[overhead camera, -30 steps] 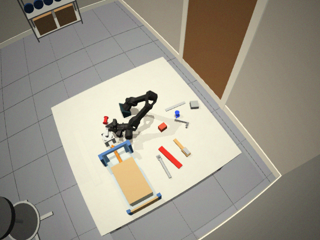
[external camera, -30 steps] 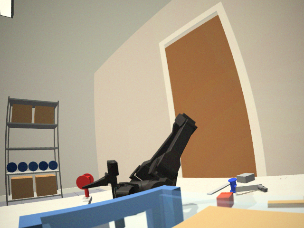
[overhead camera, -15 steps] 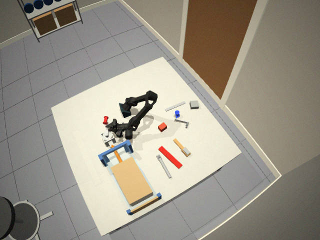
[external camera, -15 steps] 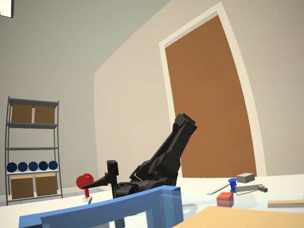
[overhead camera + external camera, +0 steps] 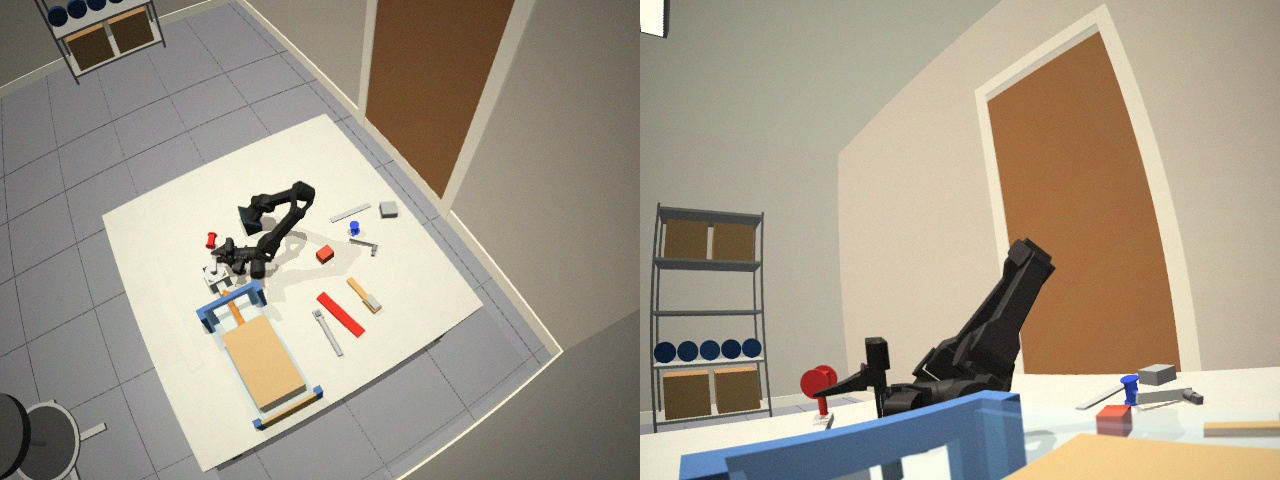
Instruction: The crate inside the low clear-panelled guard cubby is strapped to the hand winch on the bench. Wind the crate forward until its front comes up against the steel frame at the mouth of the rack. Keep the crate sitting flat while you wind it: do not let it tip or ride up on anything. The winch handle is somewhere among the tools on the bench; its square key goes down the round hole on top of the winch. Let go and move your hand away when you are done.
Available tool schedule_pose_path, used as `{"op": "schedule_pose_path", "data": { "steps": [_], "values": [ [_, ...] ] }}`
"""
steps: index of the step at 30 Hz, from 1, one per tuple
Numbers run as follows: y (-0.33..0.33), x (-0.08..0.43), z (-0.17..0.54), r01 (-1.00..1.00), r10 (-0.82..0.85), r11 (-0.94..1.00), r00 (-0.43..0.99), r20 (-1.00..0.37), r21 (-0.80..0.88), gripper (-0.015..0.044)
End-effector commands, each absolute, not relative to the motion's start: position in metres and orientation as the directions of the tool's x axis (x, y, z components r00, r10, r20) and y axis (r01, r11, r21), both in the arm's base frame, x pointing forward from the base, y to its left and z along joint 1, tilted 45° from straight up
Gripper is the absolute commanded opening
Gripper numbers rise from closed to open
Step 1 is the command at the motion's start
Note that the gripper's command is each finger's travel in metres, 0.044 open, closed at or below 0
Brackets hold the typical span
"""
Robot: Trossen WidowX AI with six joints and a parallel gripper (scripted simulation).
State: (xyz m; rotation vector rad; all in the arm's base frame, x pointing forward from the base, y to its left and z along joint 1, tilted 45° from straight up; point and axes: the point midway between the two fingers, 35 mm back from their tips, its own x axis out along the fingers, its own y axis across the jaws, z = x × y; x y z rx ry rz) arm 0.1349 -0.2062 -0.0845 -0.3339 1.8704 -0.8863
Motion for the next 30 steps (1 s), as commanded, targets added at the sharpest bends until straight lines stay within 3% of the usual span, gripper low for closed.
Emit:
{"op": "schedule_pose_path", "data": {
  "steps": [1,30],
  "values": [
    [-0.205,0.1357,-0.0862,0.157,-0.572,0.701,-0.459,-0.68,-0.696,0.024],
    [-0.2044,0.1369,-0.0875,0.152,-0.579,0.694,-0.464,-0.671,-0.704,0.024]
  ]
}}
